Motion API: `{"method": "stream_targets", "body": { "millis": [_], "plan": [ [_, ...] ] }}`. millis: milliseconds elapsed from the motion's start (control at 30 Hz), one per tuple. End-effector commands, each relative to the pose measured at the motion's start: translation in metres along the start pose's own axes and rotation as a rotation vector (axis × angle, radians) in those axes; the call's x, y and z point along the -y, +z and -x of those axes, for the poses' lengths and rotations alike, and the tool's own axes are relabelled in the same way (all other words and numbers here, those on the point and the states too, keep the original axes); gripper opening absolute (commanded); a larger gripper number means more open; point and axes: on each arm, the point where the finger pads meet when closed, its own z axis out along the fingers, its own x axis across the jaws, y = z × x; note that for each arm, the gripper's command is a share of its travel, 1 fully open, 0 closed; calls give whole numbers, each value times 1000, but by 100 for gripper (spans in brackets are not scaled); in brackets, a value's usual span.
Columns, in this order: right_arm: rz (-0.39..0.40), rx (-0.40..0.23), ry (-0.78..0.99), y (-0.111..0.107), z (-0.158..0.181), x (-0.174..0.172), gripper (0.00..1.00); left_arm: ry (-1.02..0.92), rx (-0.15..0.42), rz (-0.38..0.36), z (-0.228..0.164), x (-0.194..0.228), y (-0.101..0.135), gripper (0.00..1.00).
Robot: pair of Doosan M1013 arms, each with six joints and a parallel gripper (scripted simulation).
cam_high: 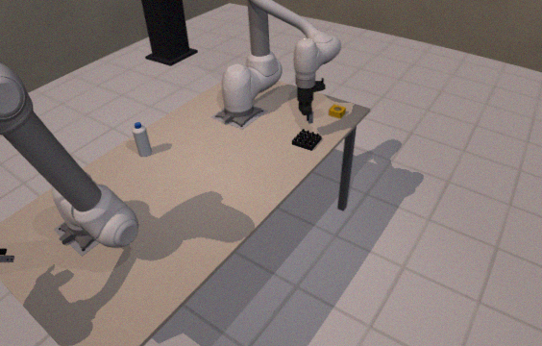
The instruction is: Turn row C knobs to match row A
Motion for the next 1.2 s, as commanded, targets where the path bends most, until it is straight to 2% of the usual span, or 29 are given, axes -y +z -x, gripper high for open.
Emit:
{"method": "stream_targets", "body": {
  "millis": [0,67,233,400,1167],
  "plan": [
    [1,0,0,0,0,0,100,156,-8,10,-2,-2,-1,46],
    [1,0,0,0,0,0,100,156,-8,10,-2,-2,-1,46],
    [1,0,0,0,0,0,100,392,-9,9,-5,-6,-3,46],
    [1,0,0,0,0,0,100,511,-9,8,-7,-9,-4,46],
    [1,0,0,0,0,0,100,528,-10,8,-7,-10,-4,46]
  ]
}}
